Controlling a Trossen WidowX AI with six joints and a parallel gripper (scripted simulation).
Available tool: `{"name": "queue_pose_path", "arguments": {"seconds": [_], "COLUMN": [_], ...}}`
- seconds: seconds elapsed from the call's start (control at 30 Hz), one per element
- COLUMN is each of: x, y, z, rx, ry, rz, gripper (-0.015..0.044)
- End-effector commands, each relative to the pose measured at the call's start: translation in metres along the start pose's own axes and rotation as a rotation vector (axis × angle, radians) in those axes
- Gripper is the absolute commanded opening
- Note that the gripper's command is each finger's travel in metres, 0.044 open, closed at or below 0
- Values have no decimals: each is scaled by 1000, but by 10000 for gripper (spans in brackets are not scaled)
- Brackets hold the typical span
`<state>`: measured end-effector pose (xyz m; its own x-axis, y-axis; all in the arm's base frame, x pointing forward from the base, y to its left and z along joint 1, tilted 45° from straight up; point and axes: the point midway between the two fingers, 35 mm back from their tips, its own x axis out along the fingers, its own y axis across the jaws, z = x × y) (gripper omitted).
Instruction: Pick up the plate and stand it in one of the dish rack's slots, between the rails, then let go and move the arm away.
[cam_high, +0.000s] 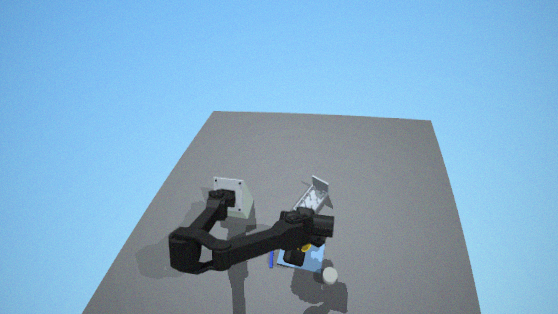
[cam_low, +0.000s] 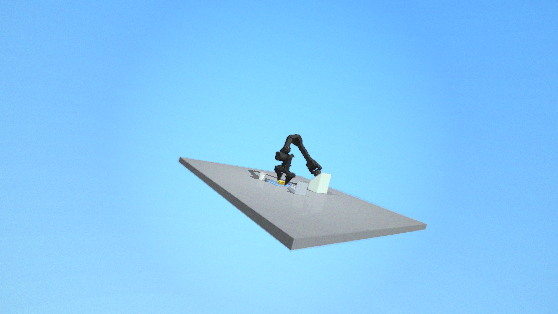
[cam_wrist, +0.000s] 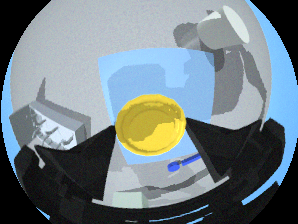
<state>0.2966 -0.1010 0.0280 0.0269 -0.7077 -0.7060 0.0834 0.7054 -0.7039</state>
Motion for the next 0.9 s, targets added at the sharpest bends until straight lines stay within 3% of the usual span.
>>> {"name": "queue_pose_path", "arguments": {"seconds": [0.0, 0.3, 0.7, 0.87], "x": [1, 1, -44, -68], "y": [0, 0, 6, 8], "z": [0, 0, 11, 15], "rx": [-4, -4, -5, -5], "ry": [0, 0, -2, -3], "rz": [-4, -4, 15, 19], "gripper": [393, 333, 18, 0]}}
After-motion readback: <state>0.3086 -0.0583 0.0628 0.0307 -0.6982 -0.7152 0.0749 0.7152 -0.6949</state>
